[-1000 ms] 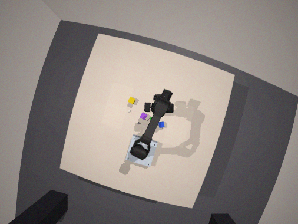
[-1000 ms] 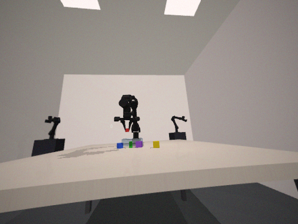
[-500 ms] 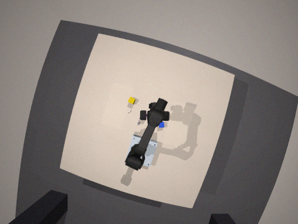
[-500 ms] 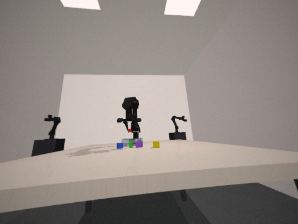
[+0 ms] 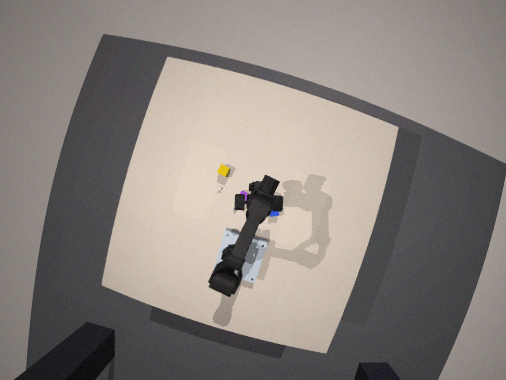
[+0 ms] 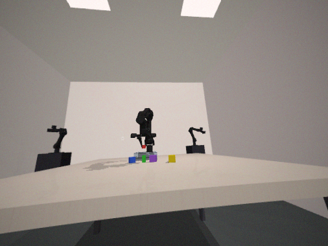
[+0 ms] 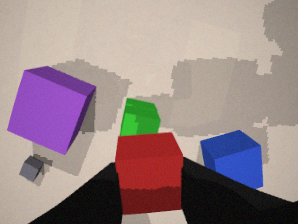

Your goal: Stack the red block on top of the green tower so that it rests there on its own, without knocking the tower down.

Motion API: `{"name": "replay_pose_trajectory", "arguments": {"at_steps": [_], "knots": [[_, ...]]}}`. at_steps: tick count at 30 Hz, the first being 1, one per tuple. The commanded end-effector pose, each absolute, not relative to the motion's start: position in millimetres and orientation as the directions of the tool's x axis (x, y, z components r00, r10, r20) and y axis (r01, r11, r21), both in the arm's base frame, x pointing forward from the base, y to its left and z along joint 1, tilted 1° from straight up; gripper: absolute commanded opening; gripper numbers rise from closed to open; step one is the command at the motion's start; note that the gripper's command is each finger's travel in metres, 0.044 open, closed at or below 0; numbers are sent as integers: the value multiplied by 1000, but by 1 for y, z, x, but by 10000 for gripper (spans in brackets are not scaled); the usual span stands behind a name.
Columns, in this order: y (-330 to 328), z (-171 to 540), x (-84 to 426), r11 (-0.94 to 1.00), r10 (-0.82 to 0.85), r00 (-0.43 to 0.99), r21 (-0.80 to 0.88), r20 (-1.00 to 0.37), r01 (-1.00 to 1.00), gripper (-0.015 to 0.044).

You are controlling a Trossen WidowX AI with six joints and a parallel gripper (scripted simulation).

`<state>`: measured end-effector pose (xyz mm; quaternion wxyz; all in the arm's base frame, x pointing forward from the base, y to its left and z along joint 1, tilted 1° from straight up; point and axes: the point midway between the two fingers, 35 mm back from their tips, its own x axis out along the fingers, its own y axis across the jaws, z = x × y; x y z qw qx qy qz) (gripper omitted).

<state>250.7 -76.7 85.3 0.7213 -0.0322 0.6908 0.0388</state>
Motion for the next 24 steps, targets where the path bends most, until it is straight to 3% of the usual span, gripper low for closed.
{"name": "replay_pose_trajectory", "arguments": {"at_steps": [1,24], "knots": [[-77,68,249,995,9,32,6,-999,-96,0],[-76,35,249,995,10,31,6,-999,-96,0]]}}
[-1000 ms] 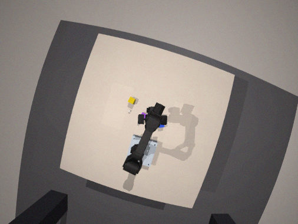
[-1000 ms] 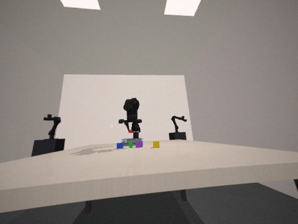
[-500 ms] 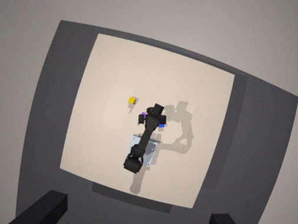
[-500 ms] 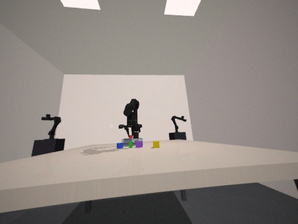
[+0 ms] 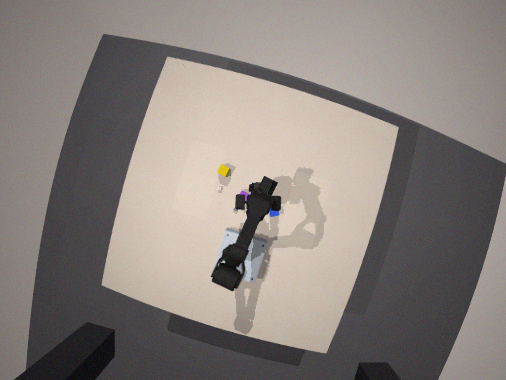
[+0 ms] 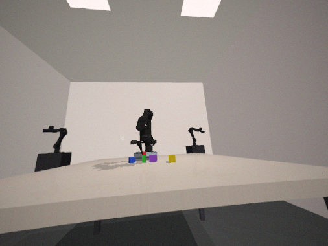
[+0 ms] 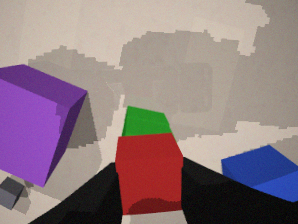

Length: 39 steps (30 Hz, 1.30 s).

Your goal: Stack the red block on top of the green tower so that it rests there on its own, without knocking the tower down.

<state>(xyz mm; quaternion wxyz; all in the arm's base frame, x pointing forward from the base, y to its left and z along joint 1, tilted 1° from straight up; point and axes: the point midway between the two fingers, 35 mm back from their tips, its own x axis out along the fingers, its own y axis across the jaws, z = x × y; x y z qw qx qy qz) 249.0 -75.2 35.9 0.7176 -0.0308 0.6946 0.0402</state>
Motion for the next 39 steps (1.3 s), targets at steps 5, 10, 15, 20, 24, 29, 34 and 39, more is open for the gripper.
{"name": "replay_pose_trajectory", "arguments": {"at_steps": [5,10,15,20,24,29,34,39], "knots": [[-76,35,249,995,10,31,6,-999,-96,0],[-76,35,249,995,10,31,6,-999,-96,0],[-76,35,249,995,10,31,6,-999,-96,0],[-76,40,249,995,10,31,6,-999,-96,0],[-75,36,249,995,15,31,12,-999,-100,105],[-75,36,249,995,15,31,12,-999,-100,236],[-75,36,249,995,15,31,12,-999,-100,368],[-75,36,249,995,15,31,12,-999,-100,440]]}}
